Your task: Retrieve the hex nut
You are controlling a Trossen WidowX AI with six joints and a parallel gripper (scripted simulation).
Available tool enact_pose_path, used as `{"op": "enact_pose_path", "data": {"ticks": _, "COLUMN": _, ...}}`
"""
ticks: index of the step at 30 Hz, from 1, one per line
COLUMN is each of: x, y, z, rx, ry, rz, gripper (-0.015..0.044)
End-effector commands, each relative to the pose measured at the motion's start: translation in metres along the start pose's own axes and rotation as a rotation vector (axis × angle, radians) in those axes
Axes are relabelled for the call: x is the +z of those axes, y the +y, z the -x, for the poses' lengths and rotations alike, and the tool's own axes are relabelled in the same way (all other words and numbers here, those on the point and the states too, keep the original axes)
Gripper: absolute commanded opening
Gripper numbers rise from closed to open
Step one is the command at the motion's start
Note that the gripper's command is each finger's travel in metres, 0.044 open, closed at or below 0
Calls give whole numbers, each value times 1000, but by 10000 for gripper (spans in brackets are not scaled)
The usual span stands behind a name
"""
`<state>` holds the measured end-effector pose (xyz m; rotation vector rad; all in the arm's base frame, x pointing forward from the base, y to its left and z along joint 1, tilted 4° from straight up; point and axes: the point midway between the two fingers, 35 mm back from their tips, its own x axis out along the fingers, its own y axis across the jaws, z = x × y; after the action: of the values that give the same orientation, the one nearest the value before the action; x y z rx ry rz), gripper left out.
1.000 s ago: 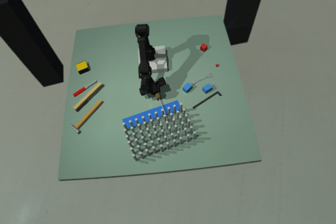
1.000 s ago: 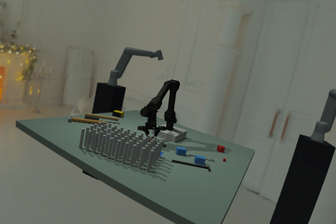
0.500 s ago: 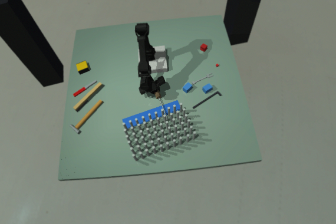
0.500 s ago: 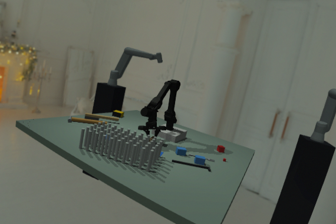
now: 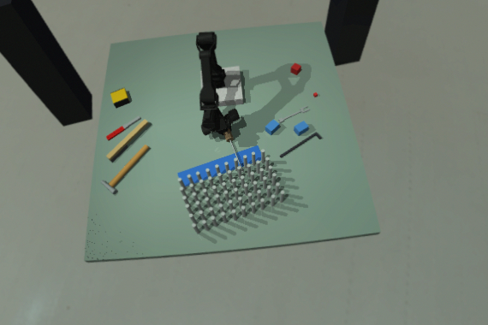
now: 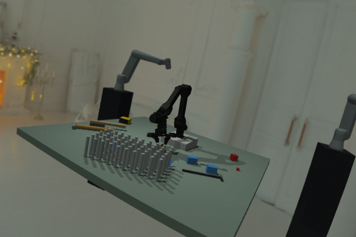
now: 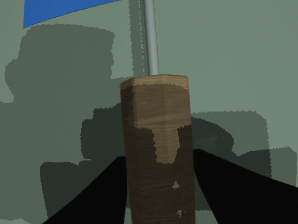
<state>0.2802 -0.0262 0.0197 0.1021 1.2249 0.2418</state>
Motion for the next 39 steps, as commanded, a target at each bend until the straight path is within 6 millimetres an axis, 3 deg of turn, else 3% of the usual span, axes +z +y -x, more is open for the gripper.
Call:
{"op": "enact_pose_path", "data": {"ticks": 1, "x": -3, "y": 1, "z": 1, "rx": 6, "ry": -1, "rz": 5, "gripper": 0}}
{"op": "enact_pose_path", "data": {"ticks": 39, "x": -30, "y": 1, "z": 8, "rx": 6, "ry": 1, "rz": 5, "gripper": 0}}
